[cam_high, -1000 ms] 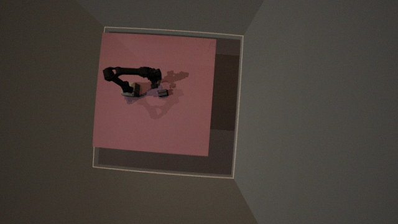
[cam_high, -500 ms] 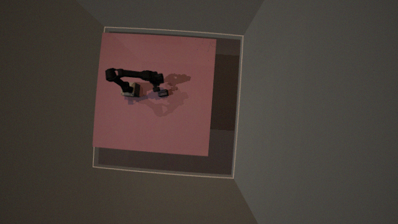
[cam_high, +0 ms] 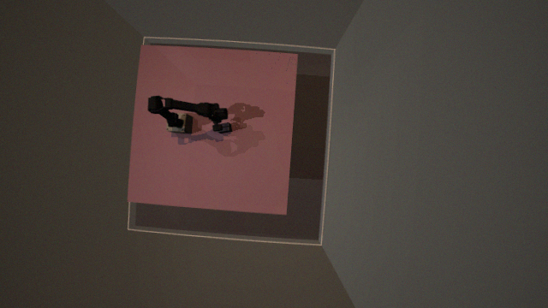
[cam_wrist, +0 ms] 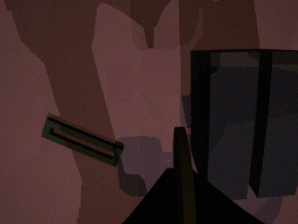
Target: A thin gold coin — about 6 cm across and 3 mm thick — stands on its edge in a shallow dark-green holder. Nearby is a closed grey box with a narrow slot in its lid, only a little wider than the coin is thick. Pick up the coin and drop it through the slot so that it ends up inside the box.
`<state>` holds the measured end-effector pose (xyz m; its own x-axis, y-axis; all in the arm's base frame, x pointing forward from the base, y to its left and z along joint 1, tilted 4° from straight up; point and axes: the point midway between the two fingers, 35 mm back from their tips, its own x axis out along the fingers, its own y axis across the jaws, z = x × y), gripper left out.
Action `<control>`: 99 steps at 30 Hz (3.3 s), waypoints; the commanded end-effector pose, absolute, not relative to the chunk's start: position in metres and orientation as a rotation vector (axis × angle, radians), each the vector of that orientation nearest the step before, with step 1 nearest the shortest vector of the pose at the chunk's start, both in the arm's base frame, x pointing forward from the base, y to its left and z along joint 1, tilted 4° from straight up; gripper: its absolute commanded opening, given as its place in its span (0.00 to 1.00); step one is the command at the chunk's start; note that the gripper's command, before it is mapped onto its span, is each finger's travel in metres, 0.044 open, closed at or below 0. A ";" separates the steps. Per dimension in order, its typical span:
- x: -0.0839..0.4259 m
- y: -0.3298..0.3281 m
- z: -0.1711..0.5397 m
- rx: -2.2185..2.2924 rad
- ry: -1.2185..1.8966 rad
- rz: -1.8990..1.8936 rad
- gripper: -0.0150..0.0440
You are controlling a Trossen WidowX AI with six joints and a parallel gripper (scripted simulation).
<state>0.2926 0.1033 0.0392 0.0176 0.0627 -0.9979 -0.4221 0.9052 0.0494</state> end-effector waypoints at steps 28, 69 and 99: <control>0.317 0.063 0.037 -0.298 1.512 0.381 0.25; 0.317 0.059 0.029 -0.299 1.514 0.383 0.25; 0.318 0.060 0.020 -0.297 1.514 0.381 0.25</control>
<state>0.3193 0.0601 0.0225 0.0221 0.0595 -0.9980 -0.4249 0.9042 0.0445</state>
